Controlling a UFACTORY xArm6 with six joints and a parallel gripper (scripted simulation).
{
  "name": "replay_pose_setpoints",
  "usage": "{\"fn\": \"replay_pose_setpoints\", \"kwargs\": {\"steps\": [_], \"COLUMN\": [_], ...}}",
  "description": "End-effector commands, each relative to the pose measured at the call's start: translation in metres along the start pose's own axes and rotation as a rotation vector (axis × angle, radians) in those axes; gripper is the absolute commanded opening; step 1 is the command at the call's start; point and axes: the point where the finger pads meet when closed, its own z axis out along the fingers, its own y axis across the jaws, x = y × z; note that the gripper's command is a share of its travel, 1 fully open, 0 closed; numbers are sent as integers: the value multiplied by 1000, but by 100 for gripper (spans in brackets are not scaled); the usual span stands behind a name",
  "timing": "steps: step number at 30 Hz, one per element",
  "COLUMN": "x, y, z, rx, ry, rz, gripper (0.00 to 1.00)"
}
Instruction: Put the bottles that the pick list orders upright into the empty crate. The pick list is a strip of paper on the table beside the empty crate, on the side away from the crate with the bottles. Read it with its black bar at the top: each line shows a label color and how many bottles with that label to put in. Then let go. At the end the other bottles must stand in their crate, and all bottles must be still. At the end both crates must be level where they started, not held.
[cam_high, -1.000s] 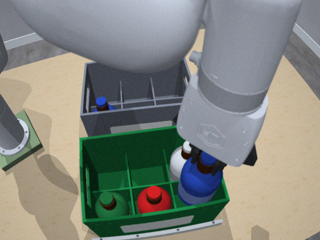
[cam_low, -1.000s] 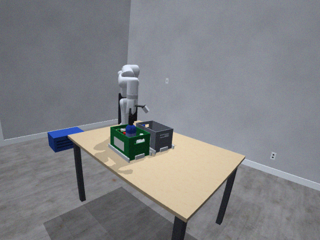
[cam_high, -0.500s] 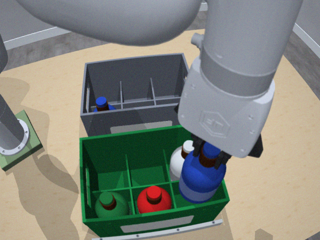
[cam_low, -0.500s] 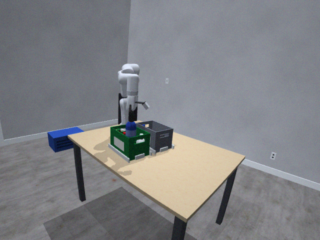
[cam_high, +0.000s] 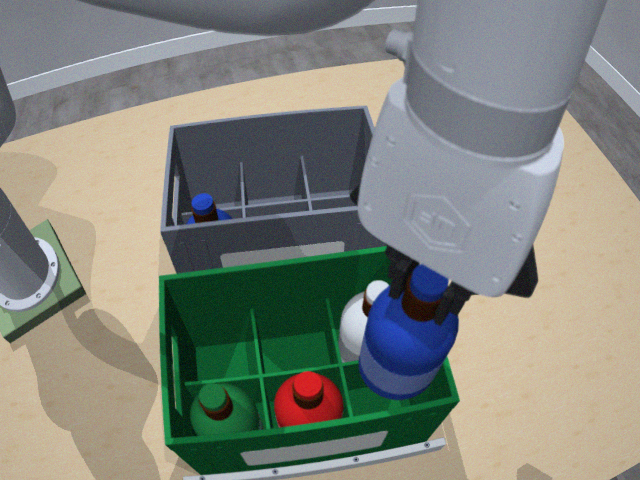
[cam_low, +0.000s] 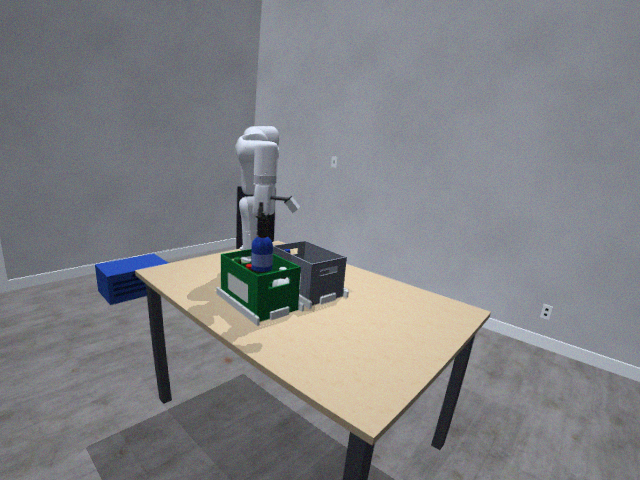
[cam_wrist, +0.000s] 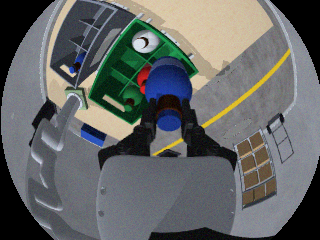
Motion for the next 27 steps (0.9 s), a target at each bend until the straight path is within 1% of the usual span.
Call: {"fn": "replay_pose_setpoints", "kwargs": {"steps": [1,8,18,27], "x": [0,0,0,8], "y": [1,1,1,-15], "z": [-6,-17,-17,-17], "rx": [-5,-5,-5,-5], "ry": [2,2,2,2], "rz": [0,0,0,0], "gripper": [0,0,0,0]}}
